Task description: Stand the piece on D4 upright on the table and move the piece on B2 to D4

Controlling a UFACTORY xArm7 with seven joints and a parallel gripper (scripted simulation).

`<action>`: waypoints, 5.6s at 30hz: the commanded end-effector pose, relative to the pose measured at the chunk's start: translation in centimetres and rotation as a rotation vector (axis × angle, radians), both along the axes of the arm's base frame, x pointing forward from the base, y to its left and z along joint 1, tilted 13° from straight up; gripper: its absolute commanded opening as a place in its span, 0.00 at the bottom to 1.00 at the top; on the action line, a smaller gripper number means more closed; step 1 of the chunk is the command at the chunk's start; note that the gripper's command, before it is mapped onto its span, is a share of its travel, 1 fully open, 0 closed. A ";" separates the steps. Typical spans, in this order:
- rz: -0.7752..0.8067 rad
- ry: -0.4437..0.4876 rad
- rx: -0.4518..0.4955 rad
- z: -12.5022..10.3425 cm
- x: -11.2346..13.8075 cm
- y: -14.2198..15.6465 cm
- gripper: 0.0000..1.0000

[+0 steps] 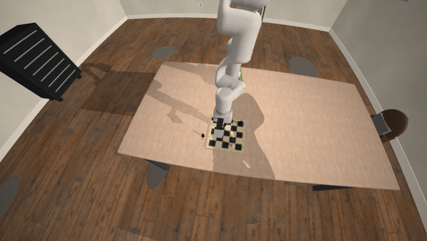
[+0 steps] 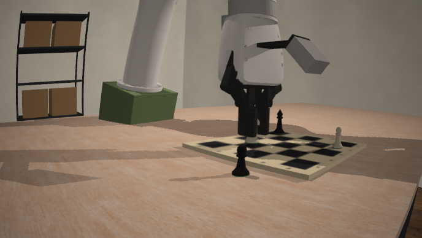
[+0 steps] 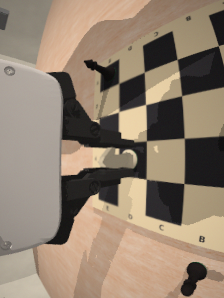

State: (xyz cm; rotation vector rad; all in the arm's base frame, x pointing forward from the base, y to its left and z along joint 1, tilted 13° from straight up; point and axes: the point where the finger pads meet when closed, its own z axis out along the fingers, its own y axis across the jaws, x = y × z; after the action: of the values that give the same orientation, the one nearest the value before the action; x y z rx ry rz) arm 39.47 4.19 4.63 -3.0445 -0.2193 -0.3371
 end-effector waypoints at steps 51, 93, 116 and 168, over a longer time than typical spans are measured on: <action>0.000 -0.003 0.001 -0.3 0.2 0.0 0.08; 0.000 -0.003 0.001 4.7 -0.9 -0.4 0.39; 0.000 -0.003 0.001 8.5 -1.8 -0.7 1.00; 0.000 -0.003 0.001 15.5 -3.3 -1.4 1.00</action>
State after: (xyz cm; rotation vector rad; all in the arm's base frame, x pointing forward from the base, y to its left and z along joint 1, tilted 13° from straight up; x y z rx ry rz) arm 36.06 2.82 19.97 -3.0443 -0.2194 -0.3350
